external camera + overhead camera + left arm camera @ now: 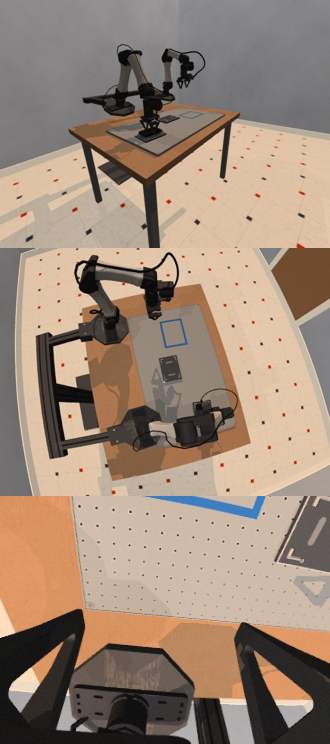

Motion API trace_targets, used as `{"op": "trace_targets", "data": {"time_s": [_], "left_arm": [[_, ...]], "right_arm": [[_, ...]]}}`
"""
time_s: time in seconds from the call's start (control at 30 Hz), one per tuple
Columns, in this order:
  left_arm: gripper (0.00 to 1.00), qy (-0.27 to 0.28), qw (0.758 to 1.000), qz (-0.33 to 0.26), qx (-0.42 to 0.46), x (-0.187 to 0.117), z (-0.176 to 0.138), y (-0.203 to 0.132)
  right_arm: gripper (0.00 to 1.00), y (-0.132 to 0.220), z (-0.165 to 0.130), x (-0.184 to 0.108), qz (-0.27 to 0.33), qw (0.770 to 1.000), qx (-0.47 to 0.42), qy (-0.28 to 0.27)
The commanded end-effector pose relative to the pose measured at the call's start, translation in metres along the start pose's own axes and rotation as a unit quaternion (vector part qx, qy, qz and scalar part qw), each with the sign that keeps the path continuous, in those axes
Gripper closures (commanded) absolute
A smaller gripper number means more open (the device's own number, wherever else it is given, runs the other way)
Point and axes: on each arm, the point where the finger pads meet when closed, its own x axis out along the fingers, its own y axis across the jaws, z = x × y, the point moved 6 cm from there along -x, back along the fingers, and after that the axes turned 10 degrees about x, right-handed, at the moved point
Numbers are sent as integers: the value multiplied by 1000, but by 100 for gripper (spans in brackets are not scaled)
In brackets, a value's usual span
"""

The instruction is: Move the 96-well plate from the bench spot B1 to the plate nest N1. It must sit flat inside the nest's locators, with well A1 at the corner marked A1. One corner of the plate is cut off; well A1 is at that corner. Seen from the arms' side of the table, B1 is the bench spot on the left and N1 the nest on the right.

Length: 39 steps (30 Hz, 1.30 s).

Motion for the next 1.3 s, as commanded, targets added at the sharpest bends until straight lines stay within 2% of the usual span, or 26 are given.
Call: {"op": "trace_targets", "data": {"time_s": [0.0,1.27], "left_arm": [[0,-2,1000,-3,3,-2,0,0],[0,-2,1000,-3,3,-2,0,0]], "right_arm": [[100,11,-4,12,25,1000,-1,3],[100,1,-2,8,15,1000,-1,1]]}}
